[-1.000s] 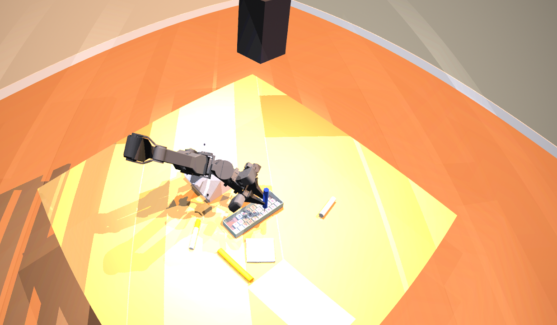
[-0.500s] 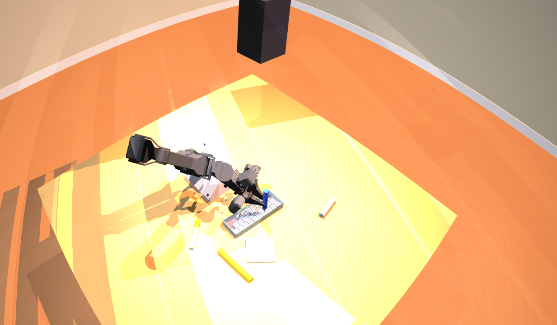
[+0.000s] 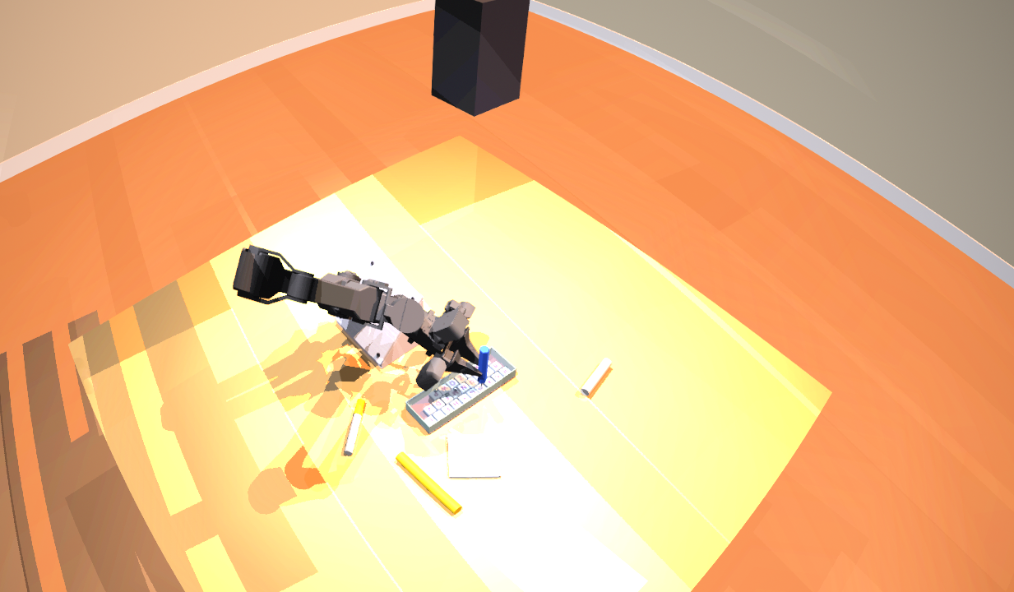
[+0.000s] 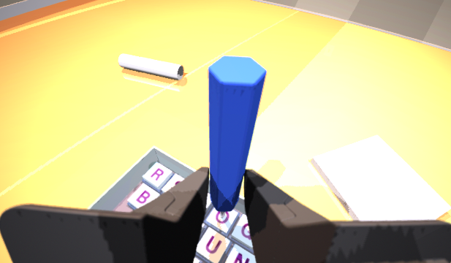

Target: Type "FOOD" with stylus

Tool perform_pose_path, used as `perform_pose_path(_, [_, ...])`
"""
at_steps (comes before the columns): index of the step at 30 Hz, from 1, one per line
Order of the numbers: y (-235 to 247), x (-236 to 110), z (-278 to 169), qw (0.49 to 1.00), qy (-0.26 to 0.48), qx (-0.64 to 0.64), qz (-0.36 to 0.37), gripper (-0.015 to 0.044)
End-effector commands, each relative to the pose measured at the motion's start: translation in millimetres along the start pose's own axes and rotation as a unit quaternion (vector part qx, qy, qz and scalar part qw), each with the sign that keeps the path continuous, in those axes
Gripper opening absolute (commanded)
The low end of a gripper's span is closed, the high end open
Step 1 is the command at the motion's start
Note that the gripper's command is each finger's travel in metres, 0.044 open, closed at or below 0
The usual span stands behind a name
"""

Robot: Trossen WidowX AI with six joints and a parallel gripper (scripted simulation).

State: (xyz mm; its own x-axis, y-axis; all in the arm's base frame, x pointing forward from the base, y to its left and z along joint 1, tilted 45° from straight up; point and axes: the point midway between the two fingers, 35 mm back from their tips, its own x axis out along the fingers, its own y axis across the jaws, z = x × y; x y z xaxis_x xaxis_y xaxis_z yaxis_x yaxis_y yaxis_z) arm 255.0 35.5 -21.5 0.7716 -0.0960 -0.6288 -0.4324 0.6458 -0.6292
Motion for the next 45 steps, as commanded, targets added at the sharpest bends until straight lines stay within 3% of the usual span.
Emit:
perform_pose_path(1, [1, 0, 0, 1.0, 0.0, -0.002, 0.002, 0.0081])
perform_pose_path(32, [3, -19, 31, 1.0, 0.002, -0.005, 0.006, 0.0084])
perform_pose_path(35, [3, -19, 31, 1.0, 0.002, -0.005, 0.006, 0.0064])
perform_pose_path(38, [1, -19, 31, 1.0, 0.003, -0.005, 0.006, 0.0])
perform_pose_path(45, [-12, -25, 29, 1.0, 0.004, -0.004, 0.008, 0.0])
